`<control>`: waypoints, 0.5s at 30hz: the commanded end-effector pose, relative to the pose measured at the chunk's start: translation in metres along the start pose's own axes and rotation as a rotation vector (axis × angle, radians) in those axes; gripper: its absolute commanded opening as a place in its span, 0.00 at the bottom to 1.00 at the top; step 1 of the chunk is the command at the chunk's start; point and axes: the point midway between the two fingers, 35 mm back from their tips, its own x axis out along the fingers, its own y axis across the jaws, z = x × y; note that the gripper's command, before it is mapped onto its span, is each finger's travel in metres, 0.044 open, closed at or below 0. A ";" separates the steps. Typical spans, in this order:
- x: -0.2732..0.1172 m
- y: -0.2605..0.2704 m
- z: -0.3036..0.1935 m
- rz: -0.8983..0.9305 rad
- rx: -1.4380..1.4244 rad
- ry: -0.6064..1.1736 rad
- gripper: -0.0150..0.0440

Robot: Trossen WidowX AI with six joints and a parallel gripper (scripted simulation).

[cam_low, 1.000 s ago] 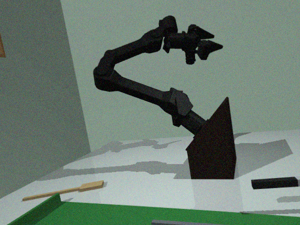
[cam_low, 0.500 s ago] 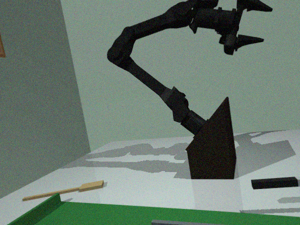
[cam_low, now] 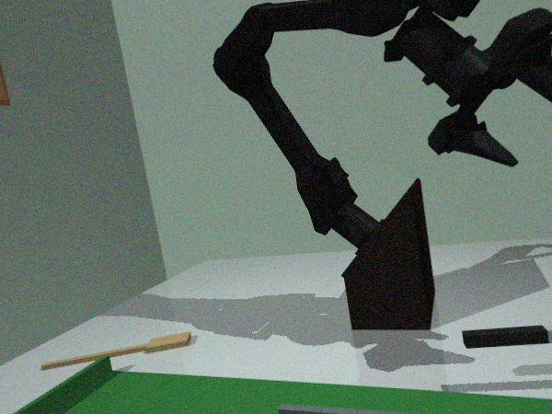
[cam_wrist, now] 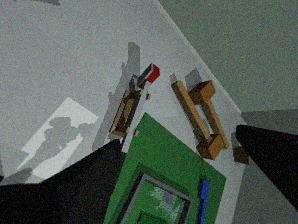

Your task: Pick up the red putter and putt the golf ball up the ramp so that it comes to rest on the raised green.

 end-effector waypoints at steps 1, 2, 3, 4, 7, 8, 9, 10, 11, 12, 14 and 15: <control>0.041 0.021 -0.052 0.149 0.223 0.086 1.00; 0.047 0.025 -0.060 0.174 0.260 0.099 1.00; 0.053 0.030 -0.067 0.197 0.294 0.110 1.00; 0.058 0.034 -0.074 0.221 0.330 0.120 1.00; 0.083 0.054 -0.103 0.334 0.498 0.166 1.00; 0.093 0.064 -0.113 0.378 0.561 0.183 1.00; 0.100 0.072 -0.120 0.413 0.610 0.197 1.00; 0.104 0.077 -0.125 0.434 0.639 0.205 1.00; 0.105 0.078 -0.126 0.441 0.649 0.208 1.00; 0.105 0.078 -0.126 0.441 0.649 0.208 1.00; 0.105 0.078 -0.126 0.441 0.649 0.208 1.00; 0.106 0.077 -0.127 0.441 0.649 0.208 1.00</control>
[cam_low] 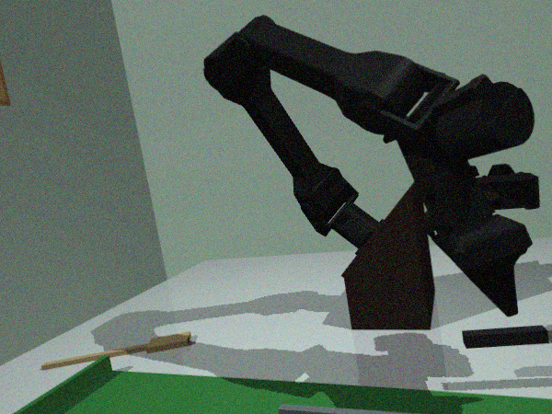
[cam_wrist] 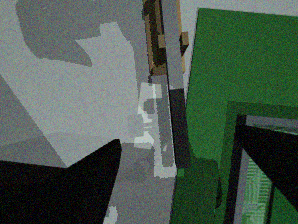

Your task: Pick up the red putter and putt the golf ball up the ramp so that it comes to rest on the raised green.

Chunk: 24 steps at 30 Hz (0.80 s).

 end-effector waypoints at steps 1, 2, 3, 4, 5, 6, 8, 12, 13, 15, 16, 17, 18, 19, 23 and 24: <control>0.003 -0.006 -0.002 0.006 0.027 0.007 1.00; 0.003 -0.007 -0.002 0.006 0.027 0.007 1.00; 0.005 -0.007 -0.002 0.006 0.027 0.007 1.00; 0.008 -0.007 -0.003 0.006 0.027 0.008 1.00; 0.012 -0.007 -0.004 0.006 0.027 0.008 1.00; 0.018 -0.007 -0.006 0.006 0.027 0.008 1.00; 0.025 -0.007 -0.008 0.006 0.027 0.009 1.00; 0.027 -0.008 -0.008 0.006 0.027 0.009 1.00; 0.030 -0.008 -0.009 0.006 0.027 0.009 1.00; 0.041 -0.008 -0.012 0.006 0.027 0.009 1.00; 0.046 -0.007 -0.014 0.006 0.027 0.010 1.00; 0.048 -0.007 -0.015 0.006 0.027 0.010 1.00; 0.048 -0.007 -0.015 0.006 0.027 0.010 1.00; 0.048 -0.007 -0.015 0.006 0.027 0.010 1.00; 0.050 -0.007 -0.015 0.006 0.027 0.010 1.00; 0.051 -0.007 -0.015 0.006 0.027 0.010 1.00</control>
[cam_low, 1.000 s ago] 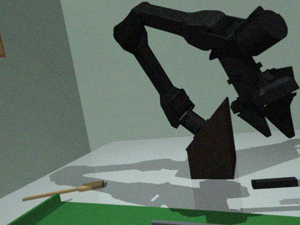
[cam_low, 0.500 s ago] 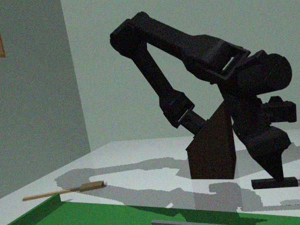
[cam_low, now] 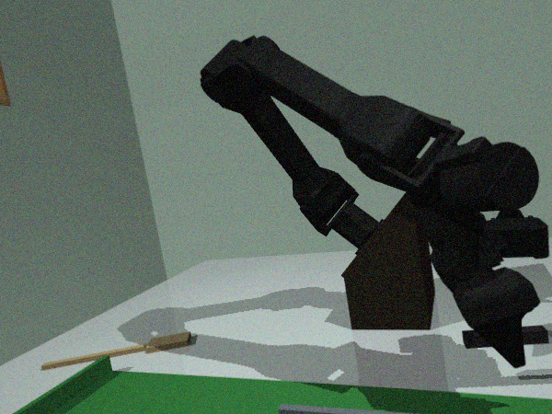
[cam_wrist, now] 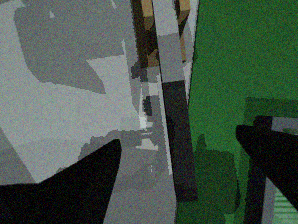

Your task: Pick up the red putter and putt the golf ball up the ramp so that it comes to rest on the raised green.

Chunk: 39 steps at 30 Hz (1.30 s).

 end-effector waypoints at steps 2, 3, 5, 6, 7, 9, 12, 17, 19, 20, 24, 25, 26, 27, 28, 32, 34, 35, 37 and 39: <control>0.006 0.000 -0.002 -0.002 -0.002 0.004 1.00; 0.008 0.000 -0.003 -0.002 -0.002 0.004 1.00; 0.011 0.000 -0.004 -0.002 -0.002 0.004 1.00; 0.012 0.000 -0.004 -0.002 -0.002 0.004 1.00; 0.014 0.000 -0.004 -0.002 -0.002 0.004 1.00; 0.017 0.000 -0.005 -0.002 -0.002 0.004 1.00; 0.021 0.000 -0.007 -0.001 -0.002 0.005 1.00; 0.020 -0.001 -0.006 -0.002 0.003 0.000 0.96; 0.020 -0.001 -0.006 -0.002 0.003 0.000 0.87; 0.020 -0.001 -0.006 -0.002 0.003 0.000 0.82; 0.020 -0.001 -0.006 -0.002 0.003 0.000 0.64; 0.020 -0.001 -0.006 -0.002 0.003 0.000 0.60; 0.020 -0.001 -0.006 -0.002 0.003 0.000 0.56; 0.020 -0.001 -0.006 -0.002 0.003 0.000 0.51; 0.020 -0.001 -0.006 -0.002 0.003 0.000 0.47; 0.020 -0.001 -0.006 -0.002 0.003 0.000 0.32; 0.020 -0.001 -0.006 -0.002 0.003 0.000 0.30; 0.020 -0.001 -0.006 -0.002 0.003 0.000 0.29; 0.020 -0.001 -0.006 -0.002 0.003 0.000 0.26; 0.017 -0.002 -0.005 -0.002 0.002 0.000 0.25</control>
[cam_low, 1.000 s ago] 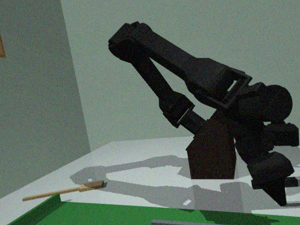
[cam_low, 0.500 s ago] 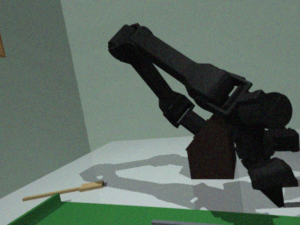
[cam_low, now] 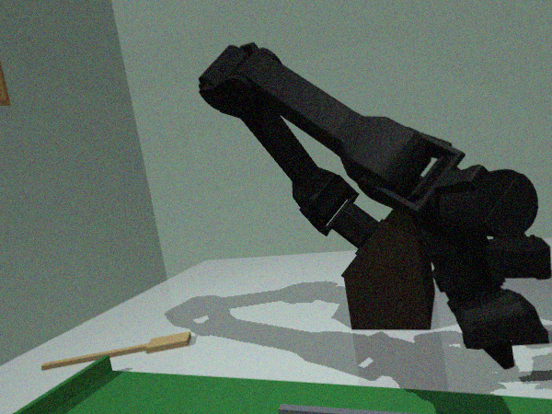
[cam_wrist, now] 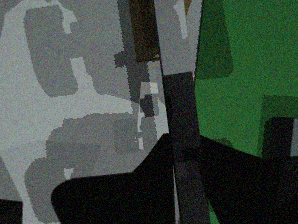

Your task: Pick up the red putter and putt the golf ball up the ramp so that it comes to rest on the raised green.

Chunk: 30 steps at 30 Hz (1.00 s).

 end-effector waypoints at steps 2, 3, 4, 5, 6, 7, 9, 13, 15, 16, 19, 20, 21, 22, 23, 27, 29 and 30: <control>-0.012 -0.002 0.004 -0.001 0.000 -0.003 0.25; -0.018 -0.003 0.006 -0.002 0.000 -0.004 0.25; -0.024 -0.004 0.008 -0.002 0.000 -0.004 0.25; -0.031 -0.004 0.011 -0.002 0.000 -0.005 0.25; -0.039 -0.005 0.013 -0.002 0.000 -0.006 0.25; -0.046 -0.005 0.015 -0.002 -0.001 -0.006 0.25; -0.062 -0.004 0.019 -0.002 -0.001 -0.007 0.25; -0.092 -0.001 0.026 0.000 -0.001 -0.006 0.25; -0.097 0.000 0.028 0.000 -0.001 -0.006 0.25; -0.097 0.000 0.028 0.000 -0.001 -0.006 0.25; -0.091 -0.003 0.022 -0.008 0.011 0.000 0.25; -0.093 -0.006 0.017 -0.011 0.034 -0.001 0.25; -0.096 -0.009 0.011 -0.015 0.063 -0.002 0.25; -0.100 -0.012 0.005 -0.019 0.091 -0.003 0.25; -0.103 -0.015 -0.001 -0.023 0.119 -0.004 0.25; -0.115 -0.024 -0.027 -0.038 0.234 -0.005 0.25; -0.120 -0.028 -0.040 -0.045 0.292 -0.006 0.25; -0.123 -0.030 -0.047 -0.049 0.321 -0.006 0.25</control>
